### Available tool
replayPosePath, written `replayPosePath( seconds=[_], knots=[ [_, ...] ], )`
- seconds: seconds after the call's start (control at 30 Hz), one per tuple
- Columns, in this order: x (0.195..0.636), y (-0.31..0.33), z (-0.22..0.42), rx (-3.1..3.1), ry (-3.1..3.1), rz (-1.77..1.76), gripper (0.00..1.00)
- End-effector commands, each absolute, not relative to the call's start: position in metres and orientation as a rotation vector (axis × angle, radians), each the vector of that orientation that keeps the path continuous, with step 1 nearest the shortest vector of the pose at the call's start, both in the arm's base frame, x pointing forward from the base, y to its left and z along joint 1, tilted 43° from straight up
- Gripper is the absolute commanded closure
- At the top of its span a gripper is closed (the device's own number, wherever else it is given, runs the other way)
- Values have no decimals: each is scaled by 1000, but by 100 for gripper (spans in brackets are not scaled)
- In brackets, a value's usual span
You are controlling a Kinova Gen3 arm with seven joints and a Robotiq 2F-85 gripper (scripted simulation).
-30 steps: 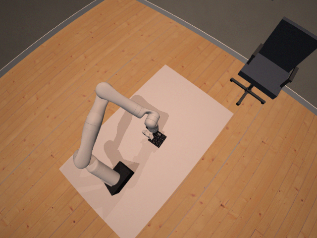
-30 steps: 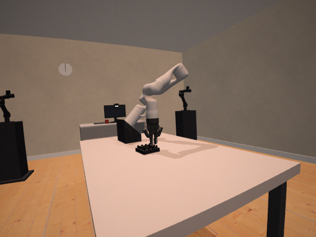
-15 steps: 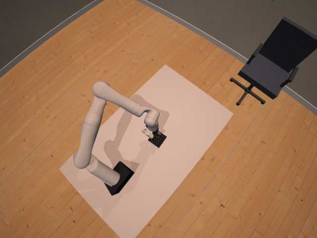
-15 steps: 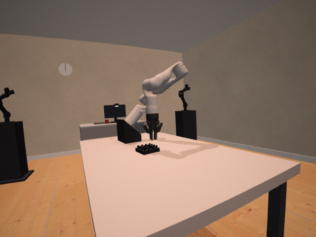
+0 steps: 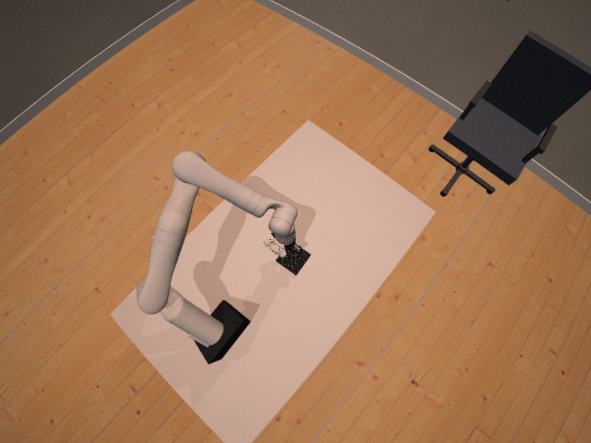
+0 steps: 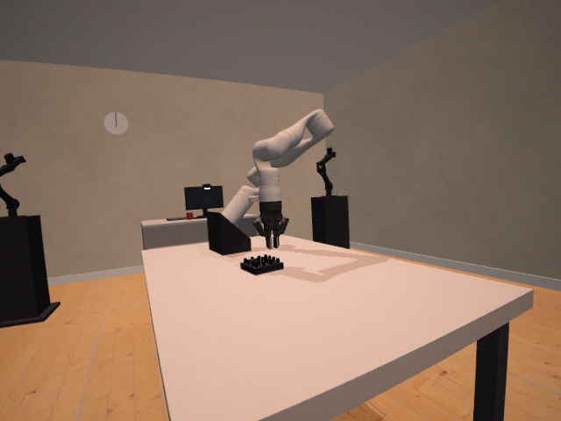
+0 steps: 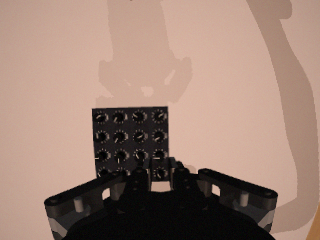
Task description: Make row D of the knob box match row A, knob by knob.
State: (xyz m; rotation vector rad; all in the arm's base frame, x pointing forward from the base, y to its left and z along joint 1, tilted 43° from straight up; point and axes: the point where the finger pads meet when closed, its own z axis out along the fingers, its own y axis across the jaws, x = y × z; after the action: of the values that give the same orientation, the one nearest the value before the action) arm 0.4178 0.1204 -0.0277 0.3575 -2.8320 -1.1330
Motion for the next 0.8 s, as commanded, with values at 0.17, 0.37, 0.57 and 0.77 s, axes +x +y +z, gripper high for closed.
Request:
replayPosePath(
  seconds=[0.17, 0.37, 0.57, 0.77],
  knots=[
    [418, 119, -27, 391, -2837, -1137, 81],
    [417, 119, -27, 485, -2843, -1149, 81],
    [416, 118, -26, 589, -2847, -1160, 81],
    [414, 116, -25, 808, -2844, -1179, 81]
  ],
)
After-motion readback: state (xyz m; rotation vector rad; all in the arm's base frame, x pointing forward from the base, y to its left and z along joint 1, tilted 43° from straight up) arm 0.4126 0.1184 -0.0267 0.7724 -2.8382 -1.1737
